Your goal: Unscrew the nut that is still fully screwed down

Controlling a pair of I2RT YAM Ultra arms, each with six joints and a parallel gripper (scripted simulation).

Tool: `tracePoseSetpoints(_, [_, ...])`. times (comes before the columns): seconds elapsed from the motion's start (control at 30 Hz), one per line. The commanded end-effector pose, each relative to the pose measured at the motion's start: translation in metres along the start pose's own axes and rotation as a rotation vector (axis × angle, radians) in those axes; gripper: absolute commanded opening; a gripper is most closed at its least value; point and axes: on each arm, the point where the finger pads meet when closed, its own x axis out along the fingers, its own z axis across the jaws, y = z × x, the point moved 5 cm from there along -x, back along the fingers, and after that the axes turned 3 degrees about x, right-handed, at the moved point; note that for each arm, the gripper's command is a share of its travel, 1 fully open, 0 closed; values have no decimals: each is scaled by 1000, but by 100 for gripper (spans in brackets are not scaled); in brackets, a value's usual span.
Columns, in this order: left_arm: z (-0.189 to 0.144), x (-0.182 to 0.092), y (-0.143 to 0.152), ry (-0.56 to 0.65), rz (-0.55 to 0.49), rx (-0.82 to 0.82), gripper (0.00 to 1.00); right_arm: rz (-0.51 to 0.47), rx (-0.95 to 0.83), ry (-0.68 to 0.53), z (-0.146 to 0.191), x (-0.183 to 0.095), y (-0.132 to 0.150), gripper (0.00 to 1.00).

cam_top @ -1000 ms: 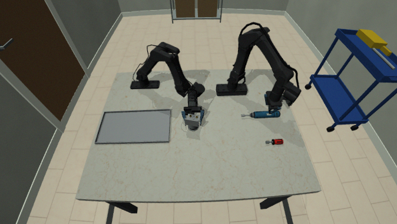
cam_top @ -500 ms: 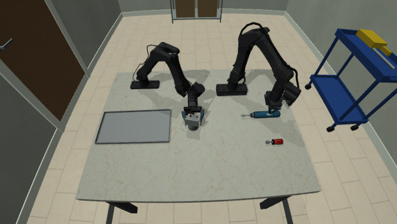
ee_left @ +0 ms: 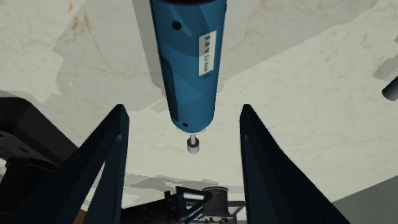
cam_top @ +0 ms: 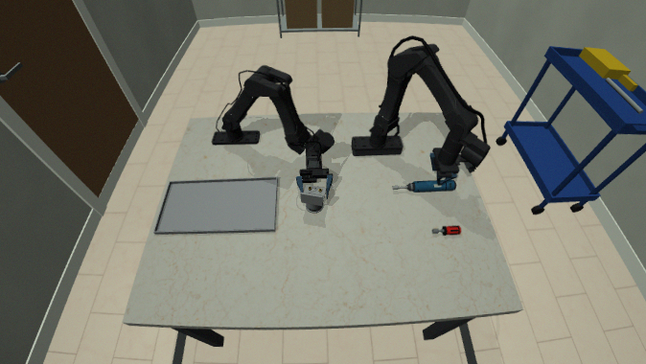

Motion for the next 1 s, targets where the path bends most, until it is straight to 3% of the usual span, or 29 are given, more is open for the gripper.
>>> tracePoseSetpoints(0.0, [-4, -18, -7, 43, -46, 5, 65, -26, 48, 11, 3, -4, -17, 86])
tracePoseSetpoints(0.97, [-4, -18, -7, 43, -46, 5, 65, -20, 36, 7, 2, -43, -13, 86])
